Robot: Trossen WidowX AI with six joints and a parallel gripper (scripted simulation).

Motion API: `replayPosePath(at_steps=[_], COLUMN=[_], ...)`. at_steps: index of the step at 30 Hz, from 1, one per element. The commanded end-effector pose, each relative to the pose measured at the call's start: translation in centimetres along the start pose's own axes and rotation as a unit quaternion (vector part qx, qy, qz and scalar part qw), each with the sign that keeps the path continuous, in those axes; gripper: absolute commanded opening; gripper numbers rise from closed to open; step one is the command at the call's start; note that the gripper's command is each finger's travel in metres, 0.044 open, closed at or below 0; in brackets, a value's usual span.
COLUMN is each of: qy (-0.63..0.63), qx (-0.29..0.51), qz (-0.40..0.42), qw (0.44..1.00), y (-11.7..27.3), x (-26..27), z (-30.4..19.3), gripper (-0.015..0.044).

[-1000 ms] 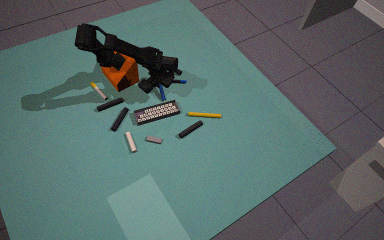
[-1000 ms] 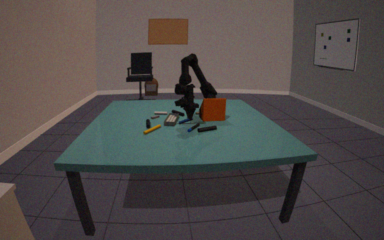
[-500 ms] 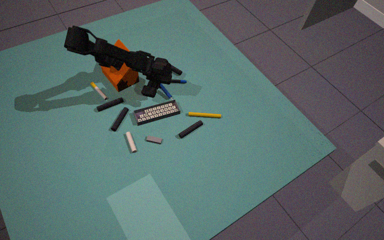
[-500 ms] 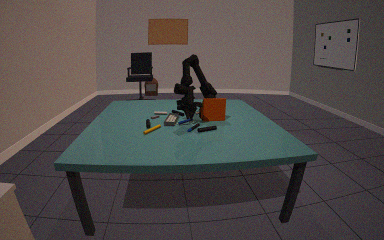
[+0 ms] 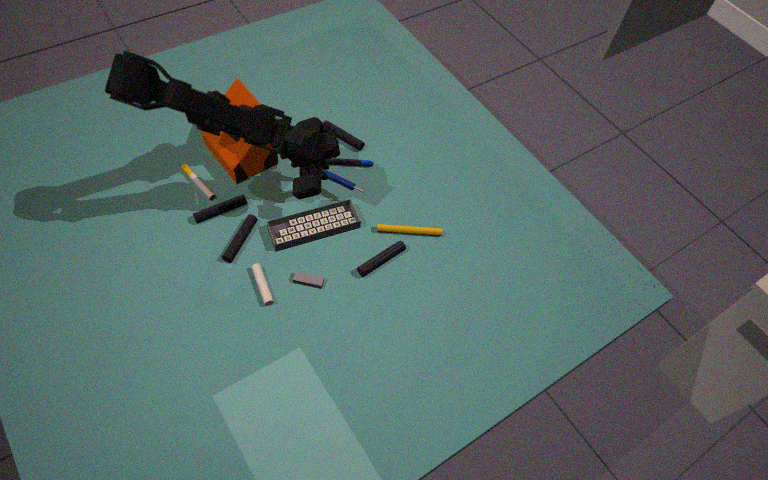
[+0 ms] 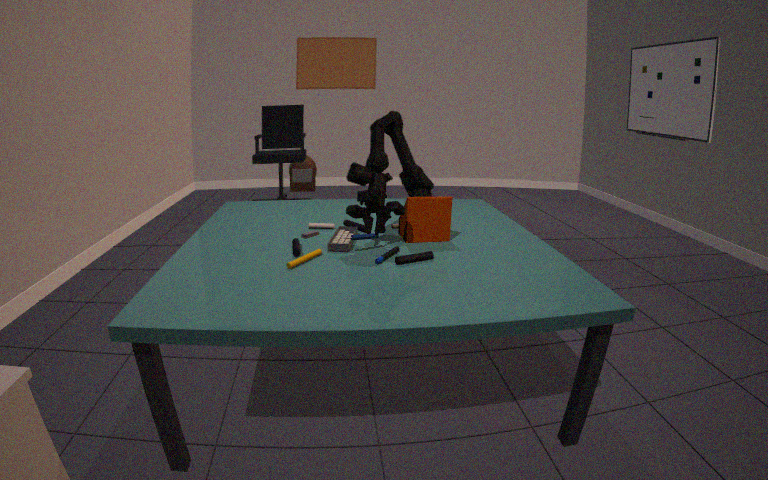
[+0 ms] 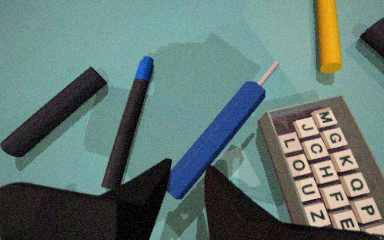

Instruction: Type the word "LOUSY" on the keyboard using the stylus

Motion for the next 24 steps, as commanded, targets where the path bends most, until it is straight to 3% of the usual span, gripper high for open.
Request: replayPosePath(at_steps=[1,7,24], qy=[0.059,0.129,0.131], qx=[-0.032,-0.063,-0.064], qz=[-0.009,-0.027,-0.027], qw=[0.998,0.989,0.989], y=[0.4,0.8,-0.3], x=[-0.3,-0.6,-0.8], z=[-0.3,-0.8,-1.4], gripper=[0.0,0.0,0.0])
Point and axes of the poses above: the point midway between the two fingers, 35 mm back from their tips, its own y axis back along the fingers, its own x axis across the jaws, z = x × y, the point moved 9 cm from there along y, back along the fingers, and after that the axes turned 3 degrees about y, right-handed, at the moved point
